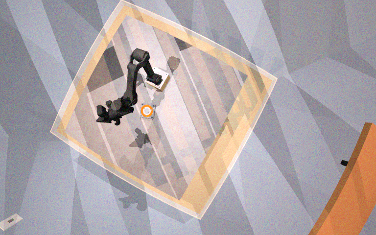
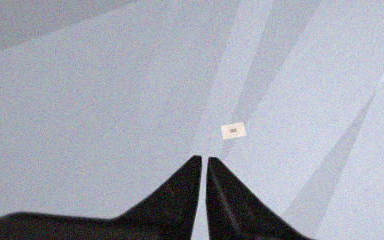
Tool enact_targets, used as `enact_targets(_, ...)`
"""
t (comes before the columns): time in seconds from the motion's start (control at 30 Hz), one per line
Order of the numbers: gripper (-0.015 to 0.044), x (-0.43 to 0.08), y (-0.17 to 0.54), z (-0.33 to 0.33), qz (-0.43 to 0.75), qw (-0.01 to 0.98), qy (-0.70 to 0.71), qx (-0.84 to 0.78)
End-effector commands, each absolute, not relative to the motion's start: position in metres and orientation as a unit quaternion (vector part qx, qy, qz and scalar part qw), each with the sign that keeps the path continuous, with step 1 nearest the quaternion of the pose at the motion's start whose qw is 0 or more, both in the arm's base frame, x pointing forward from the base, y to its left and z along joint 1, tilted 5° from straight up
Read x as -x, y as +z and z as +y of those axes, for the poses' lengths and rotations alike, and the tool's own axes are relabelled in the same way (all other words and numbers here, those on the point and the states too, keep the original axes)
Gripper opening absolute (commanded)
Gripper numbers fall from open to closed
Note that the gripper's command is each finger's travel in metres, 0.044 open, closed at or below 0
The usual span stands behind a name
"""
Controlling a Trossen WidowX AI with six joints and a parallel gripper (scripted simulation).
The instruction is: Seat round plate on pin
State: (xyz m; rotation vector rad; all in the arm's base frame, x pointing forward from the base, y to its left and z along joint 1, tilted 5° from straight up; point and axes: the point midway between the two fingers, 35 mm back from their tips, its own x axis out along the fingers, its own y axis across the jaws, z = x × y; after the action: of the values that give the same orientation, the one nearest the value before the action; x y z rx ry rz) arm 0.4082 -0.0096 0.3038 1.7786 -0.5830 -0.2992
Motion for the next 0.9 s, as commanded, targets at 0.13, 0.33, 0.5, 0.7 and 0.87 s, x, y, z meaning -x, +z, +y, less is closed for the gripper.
enact_targets(0.13,0.0000,-0.430,0.193,-0.004,0.043,0.836,-0.259,-0.483)
enact_targets(0.33,0.0000,-0.409,0.121,-0.004,0.263,0.887,-0.259,-0.278)
enact_targets(0.5,0.0000,-0.378,0.074,-0.004,0.424,0.869,-0.212,-0.139)
enact_targets(0.7,0.0000,-0.331,0.036,-0.003,0.582,0.805,-0.116,-0.014)
enact_targets(0.87,0.0000,-0.276,0.015,0.002,0.708,0.703,0.019,0.069)
